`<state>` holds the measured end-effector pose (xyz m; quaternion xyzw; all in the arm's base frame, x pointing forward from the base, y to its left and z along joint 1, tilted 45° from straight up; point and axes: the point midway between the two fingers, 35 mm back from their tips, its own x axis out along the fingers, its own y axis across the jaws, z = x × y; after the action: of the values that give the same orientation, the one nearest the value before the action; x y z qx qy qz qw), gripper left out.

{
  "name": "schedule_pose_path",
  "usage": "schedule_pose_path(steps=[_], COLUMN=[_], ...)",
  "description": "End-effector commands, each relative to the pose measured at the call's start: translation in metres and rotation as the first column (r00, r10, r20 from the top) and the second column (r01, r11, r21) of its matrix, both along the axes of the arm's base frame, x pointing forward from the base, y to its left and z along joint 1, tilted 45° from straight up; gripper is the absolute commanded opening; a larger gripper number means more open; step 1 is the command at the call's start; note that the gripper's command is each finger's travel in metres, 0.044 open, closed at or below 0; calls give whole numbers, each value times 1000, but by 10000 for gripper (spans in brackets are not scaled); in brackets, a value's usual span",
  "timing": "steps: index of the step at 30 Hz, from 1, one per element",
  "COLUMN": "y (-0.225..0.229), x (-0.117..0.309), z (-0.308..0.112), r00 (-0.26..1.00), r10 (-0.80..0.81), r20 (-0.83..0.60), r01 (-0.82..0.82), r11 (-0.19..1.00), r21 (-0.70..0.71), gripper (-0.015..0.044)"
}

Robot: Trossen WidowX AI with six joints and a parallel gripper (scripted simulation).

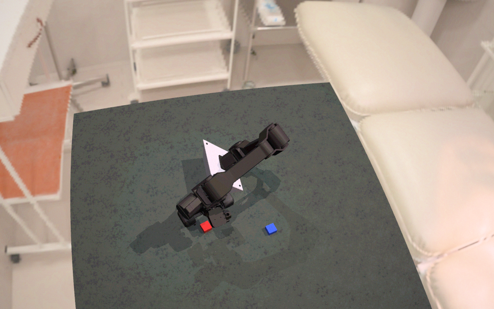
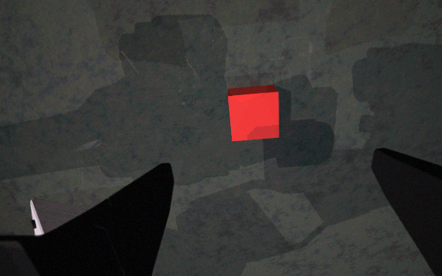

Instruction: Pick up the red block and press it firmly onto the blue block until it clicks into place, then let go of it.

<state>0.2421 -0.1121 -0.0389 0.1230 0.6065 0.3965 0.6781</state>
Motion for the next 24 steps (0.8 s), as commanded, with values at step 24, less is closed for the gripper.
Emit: schedule_pose_path(steps=[24], y=[48], x=[-4], z=[-47], r00=[1000], r10=[3], r20=[10], r01=[-3], r11=[1000], r21=[8], gripper=[440])
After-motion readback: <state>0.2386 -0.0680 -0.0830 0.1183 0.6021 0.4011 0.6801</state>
